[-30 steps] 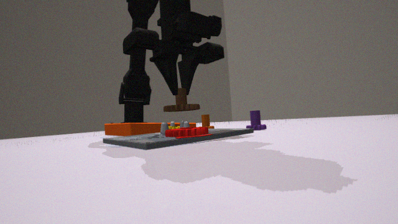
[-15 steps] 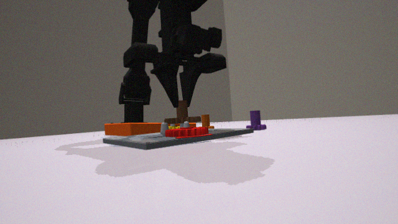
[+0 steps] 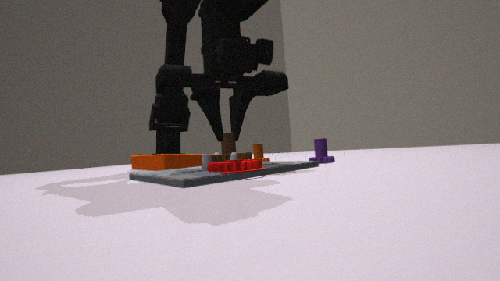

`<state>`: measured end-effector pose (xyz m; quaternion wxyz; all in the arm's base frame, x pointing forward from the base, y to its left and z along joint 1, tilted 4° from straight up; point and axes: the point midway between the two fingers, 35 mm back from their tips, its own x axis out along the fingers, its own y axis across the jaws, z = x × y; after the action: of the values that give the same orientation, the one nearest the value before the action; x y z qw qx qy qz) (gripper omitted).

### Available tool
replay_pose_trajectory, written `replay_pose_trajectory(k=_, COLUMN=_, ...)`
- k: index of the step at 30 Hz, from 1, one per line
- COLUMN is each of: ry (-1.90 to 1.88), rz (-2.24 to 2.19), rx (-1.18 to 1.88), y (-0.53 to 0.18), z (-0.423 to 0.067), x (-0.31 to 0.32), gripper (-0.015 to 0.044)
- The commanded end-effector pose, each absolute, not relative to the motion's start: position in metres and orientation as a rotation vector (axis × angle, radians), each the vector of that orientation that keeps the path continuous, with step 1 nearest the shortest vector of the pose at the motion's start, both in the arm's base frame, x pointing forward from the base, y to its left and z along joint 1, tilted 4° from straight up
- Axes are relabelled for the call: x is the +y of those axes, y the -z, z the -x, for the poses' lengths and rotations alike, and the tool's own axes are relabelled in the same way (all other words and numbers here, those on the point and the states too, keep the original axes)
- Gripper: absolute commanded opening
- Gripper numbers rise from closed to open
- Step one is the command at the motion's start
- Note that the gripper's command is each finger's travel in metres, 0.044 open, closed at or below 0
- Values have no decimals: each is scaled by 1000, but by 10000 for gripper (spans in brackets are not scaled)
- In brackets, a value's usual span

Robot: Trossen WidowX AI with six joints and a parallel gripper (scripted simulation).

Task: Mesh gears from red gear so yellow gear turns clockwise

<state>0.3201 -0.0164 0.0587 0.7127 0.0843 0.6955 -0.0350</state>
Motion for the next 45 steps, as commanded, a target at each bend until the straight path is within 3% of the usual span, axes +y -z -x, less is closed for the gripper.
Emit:
replay_pose_trajectory(k=1, ry=63, rz=-170, rx=1540, y=-58, z=-321, x=-16, gripper=0)
replay_pose_trajectory(k=18, ry=-140, rz=40, rx=1532, y=-55, z=-320, x=-17, gripper=0)
replay_pose_trajectory(k=33, ry=-5, rz=-100, rx=1539, y=-51, z=-320, x=-15, gripper=0)
replay_pose_trajectory(k=38, ry=-21, rz=-83, rx=1539, y=-56, z=-320, x=-16, gripper=131)
replay_pose_trajectory(k=45, ry=-21, rz=-83, rx=1539, y=-69, z=-321, x=-17, gripper=140)
